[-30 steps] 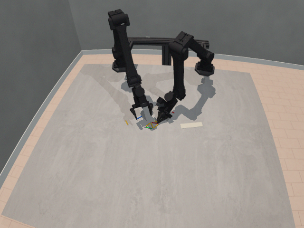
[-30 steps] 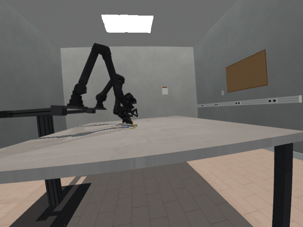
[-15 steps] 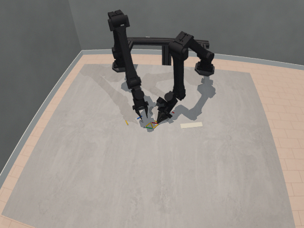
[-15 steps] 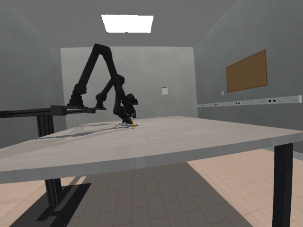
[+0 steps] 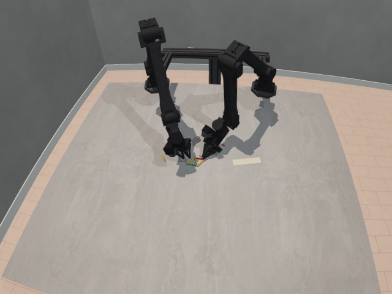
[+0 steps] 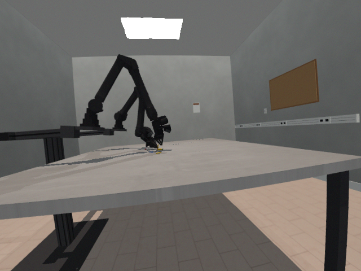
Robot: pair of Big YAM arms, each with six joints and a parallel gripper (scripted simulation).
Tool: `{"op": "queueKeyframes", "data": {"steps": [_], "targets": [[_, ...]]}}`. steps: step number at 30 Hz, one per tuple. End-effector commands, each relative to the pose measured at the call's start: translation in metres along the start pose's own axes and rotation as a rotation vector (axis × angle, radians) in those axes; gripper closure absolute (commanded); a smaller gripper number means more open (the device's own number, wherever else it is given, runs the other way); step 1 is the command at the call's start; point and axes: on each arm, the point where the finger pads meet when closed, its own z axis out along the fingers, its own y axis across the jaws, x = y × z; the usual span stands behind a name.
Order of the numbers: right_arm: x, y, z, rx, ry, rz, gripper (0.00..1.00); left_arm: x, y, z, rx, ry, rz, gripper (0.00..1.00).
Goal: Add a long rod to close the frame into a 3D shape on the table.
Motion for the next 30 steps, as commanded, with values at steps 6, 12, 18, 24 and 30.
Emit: {"op": "queueKeyframes", "data": {"steps": [6, 12, 18, 24, 30], "targets": [[-0.01, -0.007, 0.009, 0.03, 0.113, 0.374, 0.64, -0.008, 0.004, 0.0, -0.01, -0.025, 0.001, 1.0], [-0.011, -0.009, 0.013, 0.064, 0.231, 0.666, 0.64, -0.008, 0.004, 0.0, -0.01, -0.025, 0.001, 1.0], [-0.013, -0.01, 0.014, 0.111, 0.33, 0.919, 0.64, -0.008, 0.004, 0.0, -0.01, -0.025, 0.001, 1.0], [-0.01, -0.018, 0.022, 0.15, 0.382, 1.062, 0.64, -0.008, 0.004, 0.0, -0.01, -0.025, 0.001, 1.0], [-0.01, -0.015, 0.023, 0.144, 0.4, 1.049, 0.64, -0.008, 0.004, 0.0, -0.01, -0.025, 0.001, 1.0]]}}
